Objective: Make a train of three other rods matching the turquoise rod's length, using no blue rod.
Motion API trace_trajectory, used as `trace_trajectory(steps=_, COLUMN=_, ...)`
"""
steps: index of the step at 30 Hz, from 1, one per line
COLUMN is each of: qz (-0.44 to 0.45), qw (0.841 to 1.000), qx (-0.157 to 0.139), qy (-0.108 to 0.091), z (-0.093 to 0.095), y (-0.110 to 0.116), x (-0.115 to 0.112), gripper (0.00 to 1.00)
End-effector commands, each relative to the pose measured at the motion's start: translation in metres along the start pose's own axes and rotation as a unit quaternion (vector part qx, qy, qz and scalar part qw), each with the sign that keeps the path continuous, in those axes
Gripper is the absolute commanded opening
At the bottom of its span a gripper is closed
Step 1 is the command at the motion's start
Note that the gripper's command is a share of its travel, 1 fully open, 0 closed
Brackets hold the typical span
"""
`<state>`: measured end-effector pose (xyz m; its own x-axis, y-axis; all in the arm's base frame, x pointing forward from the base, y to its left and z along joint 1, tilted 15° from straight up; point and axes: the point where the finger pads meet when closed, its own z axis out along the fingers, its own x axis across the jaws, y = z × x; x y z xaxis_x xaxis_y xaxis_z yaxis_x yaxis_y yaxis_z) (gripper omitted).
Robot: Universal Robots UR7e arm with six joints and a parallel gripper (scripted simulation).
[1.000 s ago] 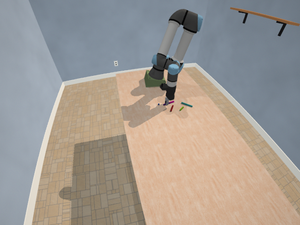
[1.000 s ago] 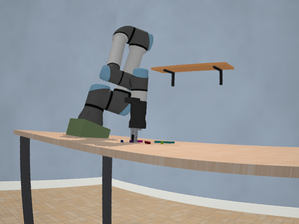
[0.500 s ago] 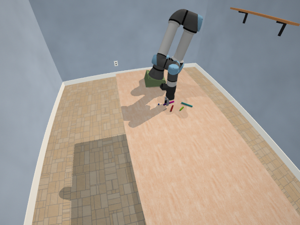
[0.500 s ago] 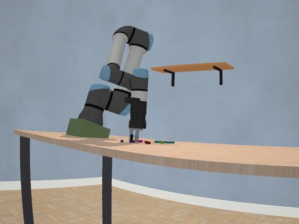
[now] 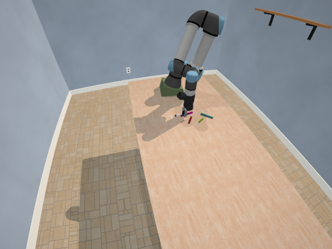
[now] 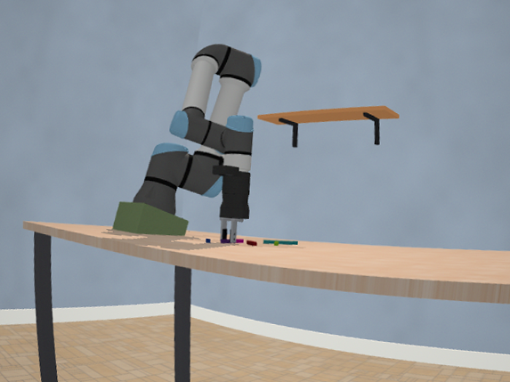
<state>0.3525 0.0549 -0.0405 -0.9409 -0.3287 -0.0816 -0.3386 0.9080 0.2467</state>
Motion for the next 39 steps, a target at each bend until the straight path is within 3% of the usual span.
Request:
trace_trajectory(steps=1, qz=0.000, qw=1.000, qx=0.001, qy=-0.001, z=-0.005, y=0.000, x=0.000, gripper=0.54)
trace_trajectory(steps=7, qz=0.000, qw=1.000, qx=0.001, qy=-0.001, z=-0.018, y=0.000, x=0.000, gripper=0.54)
trace_trajectory(steps=17, qz=0.000, qw=1.000, qx=0.001, qy=-0.001, z=-0.063, y=0.000, x=0.000, gripper=0.54)
trace_trajectory(steps=26, qz=0.000, qw=1.000, qx=0.001, qy=-0.001, z=-0.085, y=0.000, x=0.000, gripper=0.54)
trace_trajectory(steps=32, qz=0.000, qw=1.000, qx=0.001, qy=-0.001, z=-0.089, y=0.000, x=0.000, gripper=0.54)
trace_trajectory(steps=33, qz=0.000, qw=1.000, qx=0.001, qy=-0.001, z=-0.089, y=0.000, x=0.000, gripper=1.00)
trace_trajectory(steps=39, qz=0.000, qw=1.000, qx=0.001, qy=-0.001, z=-0.089, y=0.000, x=0.000, gripper=1.00)
